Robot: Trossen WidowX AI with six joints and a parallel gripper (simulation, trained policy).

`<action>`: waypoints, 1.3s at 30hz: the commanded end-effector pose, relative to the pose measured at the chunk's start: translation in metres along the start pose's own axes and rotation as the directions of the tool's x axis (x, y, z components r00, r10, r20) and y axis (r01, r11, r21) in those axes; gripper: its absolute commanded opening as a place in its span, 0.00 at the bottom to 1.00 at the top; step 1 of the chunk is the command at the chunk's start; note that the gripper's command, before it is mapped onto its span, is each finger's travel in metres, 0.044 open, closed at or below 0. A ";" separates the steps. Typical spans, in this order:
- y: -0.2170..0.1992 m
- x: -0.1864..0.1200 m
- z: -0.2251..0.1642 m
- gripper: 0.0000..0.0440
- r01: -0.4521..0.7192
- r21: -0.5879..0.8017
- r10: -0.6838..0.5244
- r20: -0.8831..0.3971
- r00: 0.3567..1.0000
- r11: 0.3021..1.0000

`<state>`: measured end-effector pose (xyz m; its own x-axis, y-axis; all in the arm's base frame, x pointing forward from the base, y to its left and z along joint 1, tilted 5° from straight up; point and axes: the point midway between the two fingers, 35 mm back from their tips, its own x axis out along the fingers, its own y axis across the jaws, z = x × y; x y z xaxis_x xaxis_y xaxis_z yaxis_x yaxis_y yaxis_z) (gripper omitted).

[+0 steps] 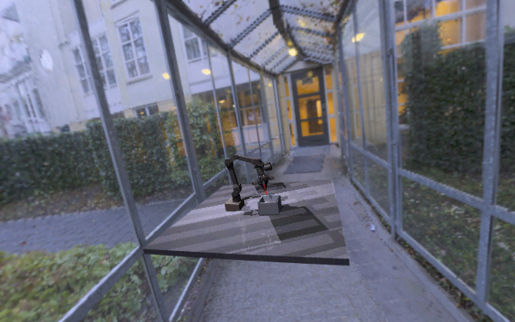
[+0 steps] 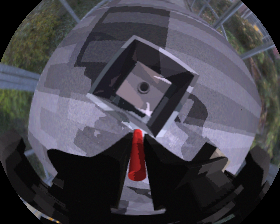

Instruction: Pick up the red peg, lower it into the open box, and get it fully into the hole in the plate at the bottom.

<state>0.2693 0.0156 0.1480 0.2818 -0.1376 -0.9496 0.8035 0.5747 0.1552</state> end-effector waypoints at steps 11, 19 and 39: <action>0.000 0.020 0.047 0.00 0.007 0.084 -0.009 0.026 1.000 0.996; -0.002 0.036 0.066 0.02 0.019 0.120 -0.021 0.011 1.000 0.993; -0.006 0.091 0.080 0.37 0.102 0.087 -0.096 -0.073 0.993 0.991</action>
<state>0.3279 -0.0627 0.0829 0.1643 -0.1351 -0.9771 0.8745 0.4783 0.0809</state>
